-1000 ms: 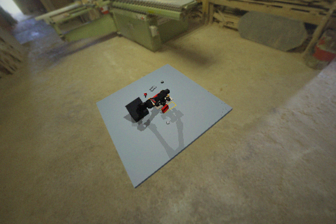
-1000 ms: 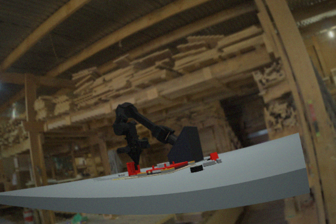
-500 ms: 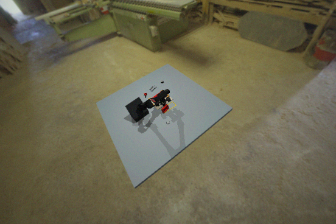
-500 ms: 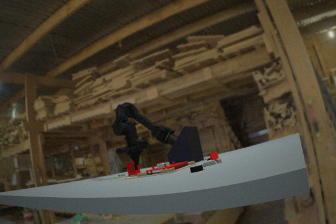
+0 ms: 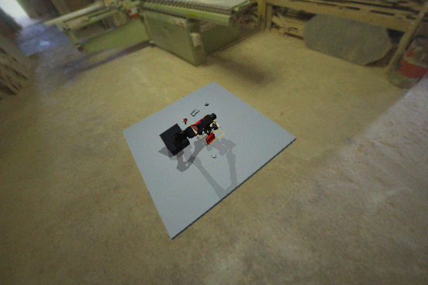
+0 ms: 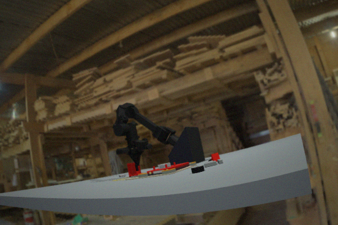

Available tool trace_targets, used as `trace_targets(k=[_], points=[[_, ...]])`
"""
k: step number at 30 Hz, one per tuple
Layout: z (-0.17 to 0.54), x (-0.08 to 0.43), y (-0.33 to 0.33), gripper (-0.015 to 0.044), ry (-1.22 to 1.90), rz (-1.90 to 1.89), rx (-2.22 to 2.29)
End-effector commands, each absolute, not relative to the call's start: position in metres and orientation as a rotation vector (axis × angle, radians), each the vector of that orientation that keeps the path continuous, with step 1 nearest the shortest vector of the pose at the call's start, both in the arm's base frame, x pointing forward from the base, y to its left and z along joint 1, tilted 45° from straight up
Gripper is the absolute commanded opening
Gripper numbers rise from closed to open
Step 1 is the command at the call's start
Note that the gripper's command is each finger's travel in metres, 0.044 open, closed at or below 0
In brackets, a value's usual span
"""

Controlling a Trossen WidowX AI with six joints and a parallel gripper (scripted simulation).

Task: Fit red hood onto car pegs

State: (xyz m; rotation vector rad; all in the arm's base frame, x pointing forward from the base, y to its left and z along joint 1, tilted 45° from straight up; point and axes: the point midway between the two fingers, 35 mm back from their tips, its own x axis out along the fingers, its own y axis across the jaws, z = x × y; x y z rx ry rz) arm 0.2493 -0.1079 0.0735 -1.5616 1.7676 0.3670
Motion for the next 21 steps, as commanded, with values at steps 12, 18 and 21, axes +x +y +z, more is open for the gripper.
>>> trace_targets(k=[12, 18, 21], points=[[0.0742, 0.2502, -0.1083, 0.0000, 1.755, 0.290, -1.498], [0.0745, 0.2503, -0.1086, 0.0000, 1.751, 0.261, -1.475], [0.0746, 0.2503, -0.1087, 0.0000, 1.749, 0.246, -1.464]])
